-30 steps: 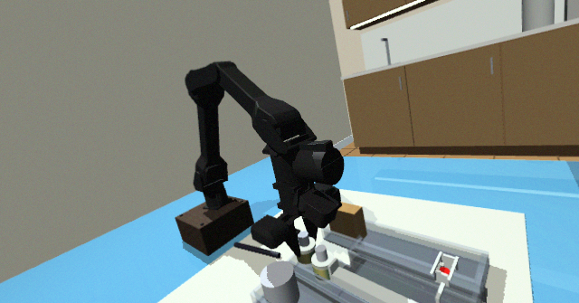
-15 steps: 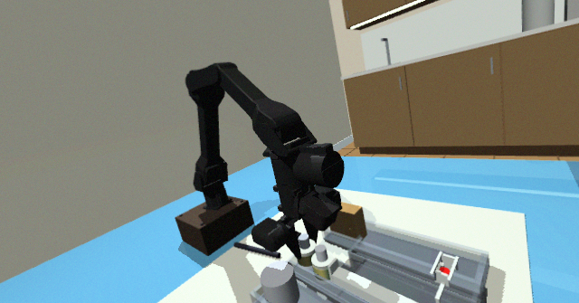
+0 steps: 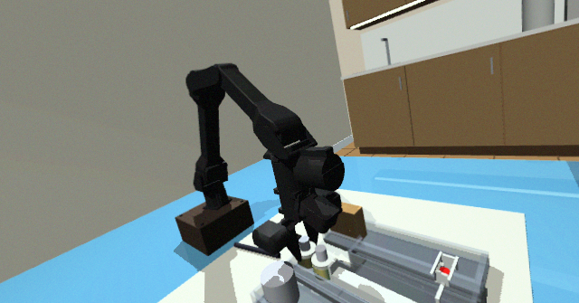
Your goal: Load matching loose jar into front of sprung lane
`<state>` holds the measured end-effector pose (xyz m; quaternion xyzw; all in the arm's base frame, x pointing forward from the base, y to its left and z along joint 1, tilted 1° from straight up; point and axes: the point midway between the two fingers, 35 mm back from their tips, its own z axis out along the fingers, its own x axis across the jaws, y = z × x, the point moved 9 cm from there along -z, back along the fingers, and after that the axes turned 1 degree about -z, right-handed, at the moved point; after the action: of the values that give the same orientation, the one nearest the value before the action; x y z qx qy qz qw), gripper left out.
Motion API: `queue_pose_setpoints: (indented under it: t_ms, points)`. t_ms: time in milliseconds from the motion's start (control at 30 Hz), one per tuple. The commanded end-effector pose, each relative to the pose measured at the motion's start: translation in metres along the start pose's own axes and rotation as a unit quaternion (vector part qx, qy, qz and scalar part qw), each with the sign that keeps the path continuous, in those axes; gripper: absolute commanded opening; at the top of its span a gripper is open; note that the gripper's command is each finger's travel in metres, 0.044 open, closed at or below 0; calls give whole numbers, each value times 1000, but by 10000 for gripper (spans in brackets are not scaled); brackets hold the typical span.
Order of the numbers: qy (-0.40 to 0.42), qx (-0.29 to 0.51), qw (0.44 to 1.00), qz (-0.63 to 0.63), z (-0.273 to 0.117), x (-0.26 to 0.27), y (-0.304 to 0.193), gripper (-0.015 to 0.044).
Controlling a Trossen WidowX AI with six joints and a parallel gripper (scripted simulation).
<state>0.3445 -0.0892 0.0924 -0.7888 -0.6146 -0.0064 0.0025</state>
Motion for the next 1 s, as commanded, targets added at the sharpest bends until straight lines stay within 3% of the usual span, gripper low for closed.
queue_pose_setpoints:
  t_ms: [0,967]
  points:
    - [-3,-12,1000,1,3,0,4,0]
    - [-3,-12,1000,1,4,0,0,0]
